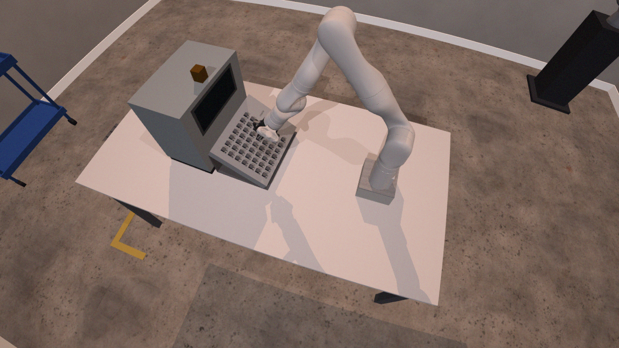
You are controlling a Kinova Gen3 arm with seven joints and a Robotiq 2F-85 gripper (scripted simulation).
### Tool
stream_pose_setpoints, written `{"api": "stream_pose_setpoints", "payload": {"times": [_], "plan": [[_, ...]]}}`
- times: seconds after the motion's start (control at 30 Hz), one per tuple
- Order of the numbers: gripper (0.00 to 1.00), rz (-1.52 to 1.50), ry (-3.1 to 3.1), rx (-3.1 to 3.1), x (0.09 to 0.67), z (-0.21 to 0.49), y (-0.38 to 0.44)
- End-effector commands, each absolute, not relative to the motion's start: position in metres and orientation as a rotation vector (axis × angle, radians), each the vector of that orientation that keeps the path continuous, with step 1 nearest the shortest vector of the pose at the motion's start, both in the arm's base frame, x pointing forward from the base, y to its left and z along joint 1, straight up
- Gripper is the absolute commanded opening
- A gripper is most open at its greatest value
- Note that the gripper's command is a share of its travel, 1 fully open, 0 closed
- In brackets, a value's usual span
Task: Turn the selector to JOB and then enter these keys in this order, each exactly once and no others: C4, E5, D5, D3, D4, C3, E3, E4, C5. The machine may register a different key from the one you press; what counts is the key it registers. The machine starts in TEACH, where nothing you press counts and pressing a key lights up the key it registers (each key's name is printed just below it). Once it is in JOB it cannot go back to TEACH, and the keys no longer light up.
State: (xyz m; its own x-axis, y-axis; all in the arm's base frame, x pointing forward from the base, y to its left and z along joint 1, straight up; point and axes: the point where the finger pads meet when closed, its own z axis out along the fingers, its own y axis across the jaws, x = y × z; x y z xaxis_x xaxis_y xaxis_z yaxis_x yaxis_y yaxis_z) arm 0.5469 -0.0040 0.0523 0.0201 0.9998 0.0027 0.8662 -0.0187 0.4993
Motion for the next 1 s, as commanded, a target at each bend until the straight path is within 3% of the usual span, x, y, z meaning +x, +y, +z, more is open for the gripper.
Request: {"api": "stream_pose_setpoints", "payload": {"times": [0.0,0.97], "plan": [[0.1,0.514,1.905,1.945,0.5475,0.0532,-0.0041],[0.1,0.514,1.905,1.945,0.5509,0.0473,-0.0041]]}}
